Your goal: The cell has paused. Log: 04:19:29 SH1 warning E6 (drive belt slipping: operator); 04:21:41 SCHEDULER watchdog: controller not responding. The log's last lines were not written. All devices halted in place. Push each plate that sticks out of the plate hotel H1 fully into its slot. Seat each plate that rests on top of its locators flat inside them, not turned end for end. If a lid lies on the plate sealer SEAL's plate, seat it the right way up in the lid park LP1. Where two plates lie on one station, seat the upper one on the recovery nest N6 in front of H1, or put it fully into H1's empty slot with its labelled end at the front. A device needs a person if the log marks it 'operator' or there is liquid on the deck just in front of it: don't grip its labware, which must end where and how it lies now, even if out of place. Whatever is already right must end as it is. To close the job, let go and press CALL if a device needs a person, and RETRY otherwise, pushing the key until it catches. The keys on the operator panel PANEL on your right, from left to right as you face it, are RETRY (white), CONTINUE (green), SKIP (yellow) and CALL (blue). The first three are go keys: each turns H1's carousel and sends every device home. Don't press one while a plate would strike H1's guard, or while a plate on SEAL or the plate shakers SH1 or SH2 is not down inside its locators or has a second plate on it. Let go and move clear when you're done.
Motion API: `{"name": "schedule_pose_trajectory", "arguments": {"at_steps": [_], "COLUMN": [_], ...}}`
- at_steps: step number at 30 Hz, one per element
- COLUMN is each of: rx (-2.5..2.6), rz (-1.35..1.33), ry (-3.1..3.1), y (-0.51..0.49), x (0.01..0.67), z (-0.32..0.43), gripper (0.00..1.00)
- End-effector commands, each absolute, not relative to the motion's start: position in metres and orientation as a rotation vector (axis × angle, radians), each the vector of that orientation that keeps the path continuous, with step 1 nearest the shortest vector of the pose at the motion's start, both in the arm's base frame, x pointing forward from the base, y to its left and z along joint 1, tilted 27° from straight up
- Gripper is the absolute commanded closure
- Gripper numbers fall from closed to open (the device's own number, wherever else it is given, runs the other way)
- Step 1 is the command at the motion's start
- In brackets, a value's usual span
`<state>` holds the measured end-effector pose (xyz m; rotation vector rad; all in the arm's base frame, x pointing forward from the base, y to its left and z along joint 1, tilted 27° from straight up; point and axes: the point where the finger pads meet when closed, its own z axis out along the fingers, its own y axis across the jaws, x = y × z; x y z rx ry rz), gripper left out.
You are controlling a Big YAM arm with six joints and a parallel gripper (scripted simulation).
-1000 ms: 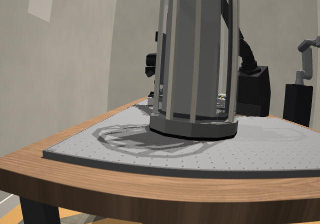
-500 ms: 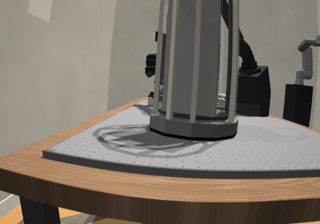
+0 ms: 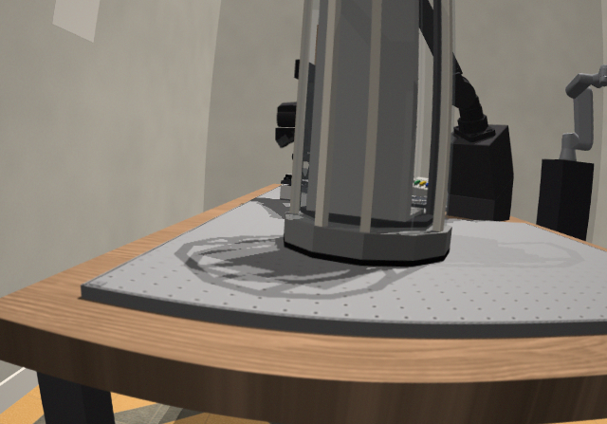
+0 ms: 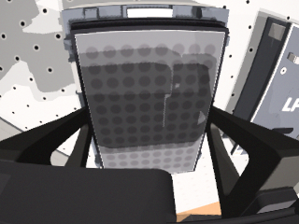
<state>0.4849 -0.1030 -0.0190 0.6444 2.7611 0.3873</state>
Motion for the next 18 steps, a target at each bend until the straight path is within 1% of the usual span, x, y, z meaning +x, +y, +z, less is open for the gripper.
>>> {"name": "schedule_pose_trajectory", "arguments": {"at_steps": [1, 18], "rx": [0.648, 0.64], "rz": [0.383, 0.382], "ry": [2.741, 2.737], "y": [-0.1026, -0.1008], "x": [0.4993, 0.5034], "z": [-0.0158, -0.0167], "gripper": [0.16, 0.16]}}
